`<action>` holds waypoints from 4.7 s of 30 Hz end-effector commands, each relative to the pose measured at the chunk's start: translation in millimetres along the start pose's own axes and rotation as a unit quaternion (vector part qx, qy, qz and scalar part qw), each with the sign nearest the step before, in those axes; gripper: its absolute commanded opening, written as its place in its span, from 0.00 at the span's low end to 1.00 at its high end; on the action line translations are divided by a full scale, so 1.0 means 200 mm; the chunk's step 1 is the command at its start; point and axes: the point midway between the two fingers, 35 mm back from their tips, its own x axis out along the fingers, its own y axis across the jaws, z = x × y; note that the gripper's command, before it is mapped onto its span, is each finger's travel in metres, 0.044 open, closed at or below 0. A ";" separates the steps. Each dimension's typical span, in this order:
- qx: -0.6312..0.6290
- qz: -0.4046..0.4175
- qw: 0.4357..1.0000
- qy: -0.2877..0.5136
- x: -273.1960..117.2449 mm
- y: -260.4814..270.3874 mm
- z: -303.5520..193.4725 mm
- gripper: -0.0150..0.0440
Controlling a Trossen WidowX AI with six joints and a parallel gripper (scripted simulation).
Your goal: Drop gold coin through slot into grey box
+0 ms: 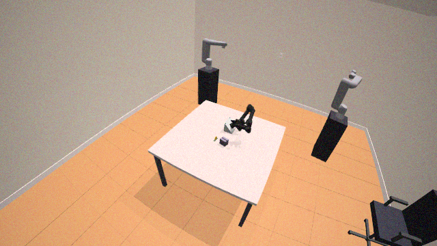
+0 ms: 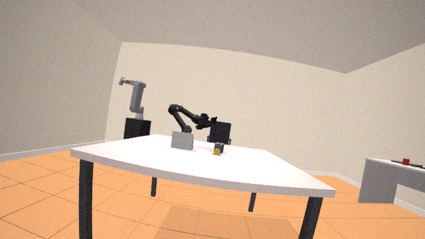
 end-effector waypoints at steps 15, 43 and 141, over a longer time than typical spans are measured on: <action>-0.482 -0.112 0.747 0.444 0.29 -0.15 -0.52 0.53; -0.262 0.292 0.450 0.802 0.61 -0.32 -0.90 0.53; -0.262 0.292 0.451 0.802 0.48 -0.37 -1.16 0.25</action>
